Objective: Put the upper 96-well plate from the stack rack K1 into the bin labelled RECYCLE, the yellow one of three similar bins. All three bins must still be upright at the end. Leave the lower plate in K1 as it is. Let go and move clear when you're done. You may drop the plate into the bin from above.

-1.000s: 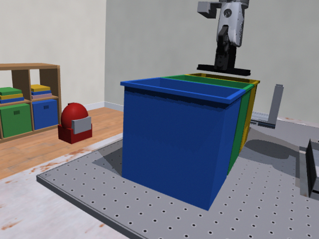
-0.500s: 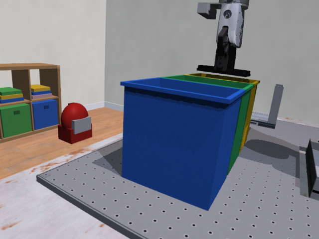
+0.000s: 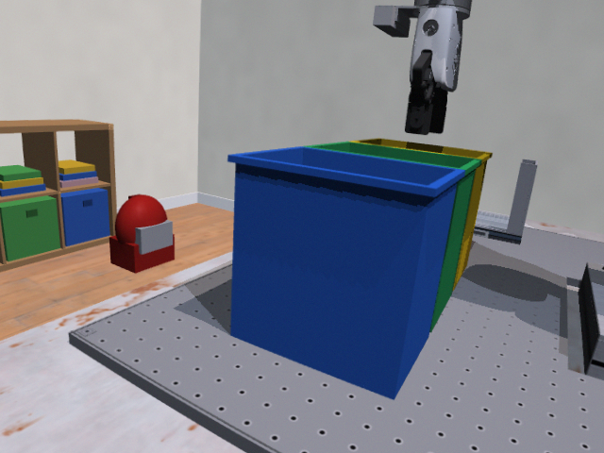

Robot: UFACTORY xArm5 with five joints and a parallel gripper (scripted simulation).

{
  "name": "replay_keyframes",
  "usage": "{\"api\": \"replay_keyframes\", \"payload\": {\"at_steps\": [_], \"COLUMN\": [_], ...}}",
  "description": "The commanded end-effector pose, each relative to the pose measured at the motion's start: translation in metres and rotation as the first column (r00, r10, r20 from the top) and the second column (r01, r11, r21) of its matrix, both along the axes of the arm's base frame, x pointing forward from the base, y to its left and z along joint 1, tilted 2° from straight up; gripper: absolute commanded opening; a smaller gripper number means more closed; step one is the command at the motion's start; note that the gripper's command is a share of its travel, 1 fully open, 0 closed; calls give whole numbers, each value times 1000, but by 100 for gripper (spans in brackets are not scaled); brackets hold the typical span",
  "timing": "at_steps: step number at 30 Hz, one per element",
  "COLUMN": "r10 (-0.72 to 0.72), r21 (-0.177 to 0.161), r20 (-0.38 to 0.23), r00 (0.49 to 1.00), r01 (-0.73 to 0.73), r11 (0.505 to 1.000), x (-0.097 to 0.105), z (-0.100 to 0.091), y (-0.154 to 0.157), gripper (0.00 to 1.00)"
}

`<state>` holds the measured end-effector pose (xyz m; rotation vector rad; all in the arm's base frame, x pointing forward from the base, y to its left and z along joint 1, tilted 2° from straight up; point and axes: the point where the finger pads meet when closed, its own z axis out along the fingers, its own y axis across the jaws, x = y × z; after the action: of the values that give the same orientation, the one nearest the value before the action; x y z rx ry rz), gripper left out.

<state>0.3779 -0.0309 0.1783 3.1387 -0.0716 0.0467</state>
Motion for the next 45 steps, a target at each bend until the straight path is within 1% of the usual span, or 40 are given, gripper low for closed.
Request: {"api": "replay_keyframes", "payload": {"at_steps": [1,20,25,27,37,45], "r10": [0,0,0,0,0,0], "r21": [0,0,0,0,0,0], "r20": [4,4,4,4,4,4], "r00": [1000,1000,1000,1000,1000,1000], "r01": [0,0,0,0,0,0], "r11": [1000,1000,1000,1000,1000,1000], "x": [1,1,1,1,0,0], "z": [1,1,15,15,41,42], "y": [0,0,0,0,0,0], "gripper": [100,100,100,100,100,100]}}
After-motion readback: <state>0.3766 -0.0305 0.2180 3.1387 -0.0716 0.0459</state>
